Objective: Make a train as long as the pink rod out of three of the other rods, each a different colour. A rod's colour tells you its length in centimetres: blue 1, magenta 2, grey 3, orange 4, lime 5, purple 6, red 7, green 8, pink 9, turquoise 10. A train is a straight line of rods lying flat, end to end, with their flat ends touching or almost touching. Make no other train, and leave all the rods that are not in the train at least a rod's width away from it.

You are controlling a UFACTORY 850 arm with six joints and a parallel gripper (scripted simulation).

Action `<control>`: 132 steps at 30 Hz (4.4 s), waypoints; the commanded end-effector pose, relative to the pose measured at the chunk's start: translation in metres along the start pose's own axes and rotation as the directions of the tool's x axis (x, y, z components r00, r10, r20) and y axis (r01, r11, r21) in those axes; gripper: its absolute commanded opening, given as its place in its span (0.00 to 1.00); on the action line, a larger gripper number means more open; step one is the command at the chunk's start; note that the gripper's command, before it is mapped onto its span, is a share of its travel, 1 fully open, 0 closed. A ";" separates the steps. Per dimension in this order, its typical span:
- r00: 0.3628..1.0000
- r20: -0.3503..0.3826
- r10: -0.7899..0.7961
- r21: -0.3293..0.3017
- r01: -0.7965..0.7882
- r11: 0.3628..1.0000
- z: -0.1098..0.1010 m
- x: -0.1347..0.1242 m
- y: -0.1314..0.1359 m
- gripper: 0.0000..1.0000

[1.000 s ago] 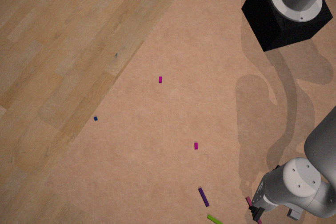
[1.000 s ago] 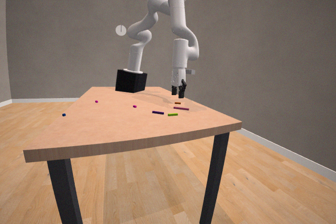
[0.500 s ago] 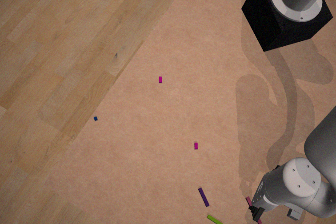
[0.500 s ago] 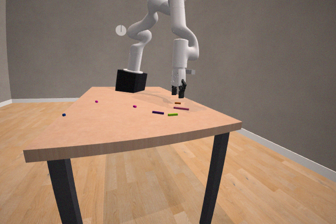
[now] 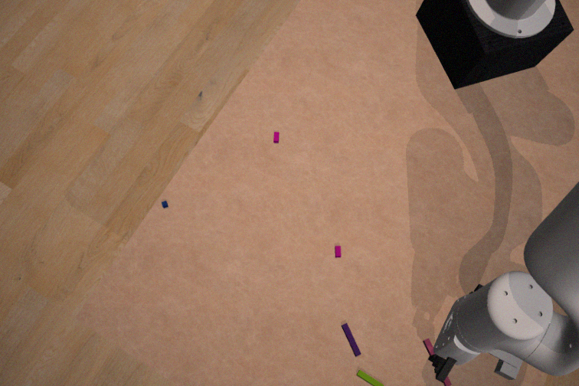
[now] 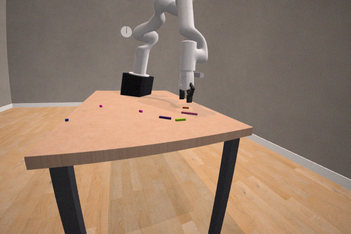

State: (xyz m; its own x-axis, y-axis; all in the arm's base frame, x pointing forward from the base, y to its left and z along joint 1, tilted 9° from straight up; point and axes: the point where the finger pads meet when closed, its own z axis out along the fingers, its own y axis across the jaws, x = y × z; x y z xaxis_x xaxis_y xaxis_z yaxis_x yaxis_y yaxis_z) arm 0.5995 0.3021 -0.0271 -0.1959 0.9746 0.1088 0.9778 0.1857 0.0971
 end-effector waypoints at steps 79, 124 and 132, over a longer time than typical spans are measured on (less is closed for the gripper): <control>-0.582 0.021 0.813 0.050 -0.811 -0.583 0.004 -0.190 -0.060 1.00; -0.929 0.020 -0.369 0.004 0.369 -0.929 0.001 -0.294 -0.130 1.00; -0.825 0.011 -0.565 0.000 0.565 -0.825 0.000 -0.309 -0.145 1.00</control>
State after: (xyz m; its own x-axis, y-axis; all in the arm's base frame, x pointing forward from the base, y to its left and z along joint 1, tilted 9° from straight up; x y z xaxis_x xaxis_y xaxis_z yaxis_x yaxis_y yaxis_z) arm 0.5245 -0.0152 -0.0742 -0.2620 -0.9518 -0.1597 -0.9610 0.2725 -0.0474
